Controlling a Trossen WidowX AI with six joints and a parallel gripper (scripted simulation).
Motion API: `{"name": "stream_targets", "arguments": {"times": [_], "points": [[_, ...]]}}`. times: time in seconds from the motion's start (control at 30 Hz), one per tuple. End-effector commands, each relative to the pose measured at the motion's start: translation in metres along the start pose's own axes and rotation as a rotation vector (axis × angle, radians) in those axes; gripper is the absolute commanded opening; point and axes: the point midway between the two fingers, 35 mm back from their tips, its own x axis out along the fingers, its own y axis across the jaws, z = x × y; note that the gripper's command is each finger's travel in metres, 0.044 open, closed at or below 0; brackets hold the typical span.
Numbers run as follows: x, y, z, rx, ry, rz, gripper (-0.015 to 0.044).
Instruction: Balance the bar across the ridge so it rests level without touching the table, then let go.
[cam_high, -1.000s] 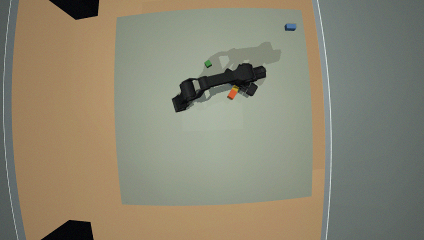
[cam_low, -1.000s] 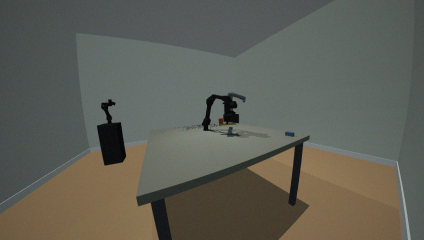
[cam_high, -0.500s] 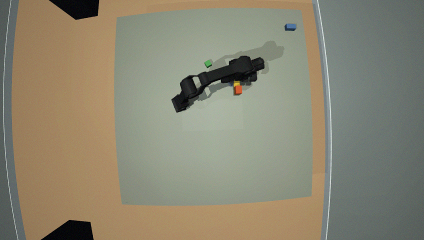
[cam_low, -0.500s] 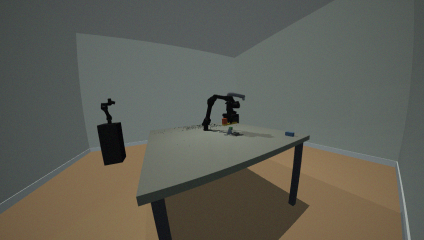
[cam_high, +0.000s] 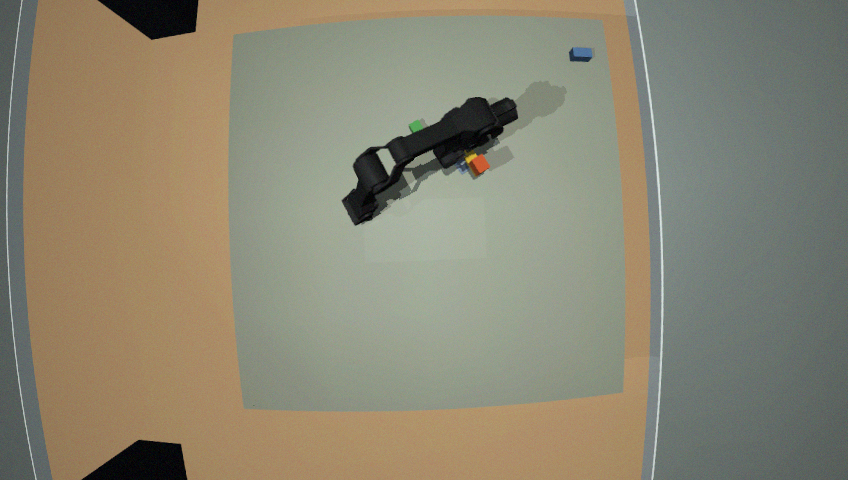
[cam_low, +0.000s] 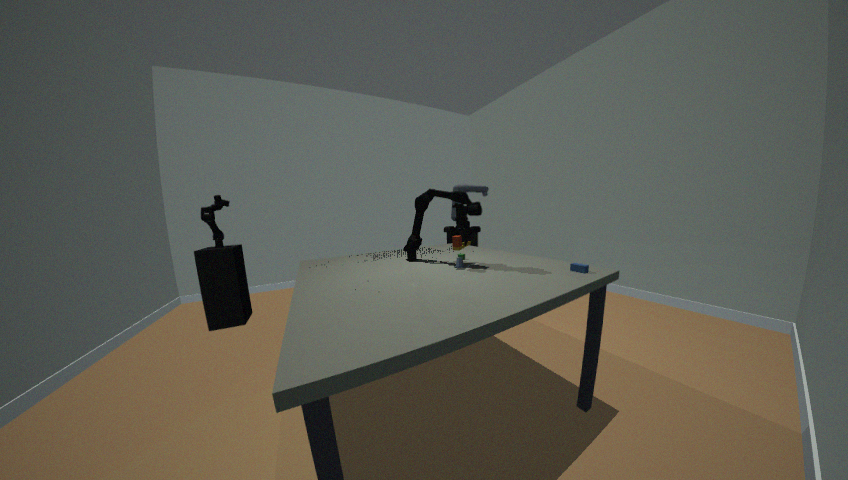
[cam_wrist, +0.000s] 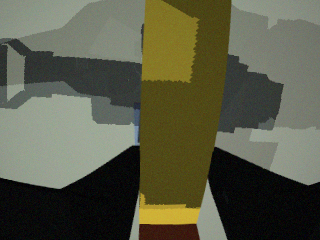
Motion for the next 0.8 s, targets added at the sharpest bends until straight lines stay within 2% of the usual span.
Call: {"name": "stream_targets", "arguments": {"times": [0.0,0.77], "points": [[0.002,0.002,0.002,-0.027,-0.003,-0.001,0.0],[0.038,0.006,0.002,-0.031,-0.003,-0.001,0.0]]}}
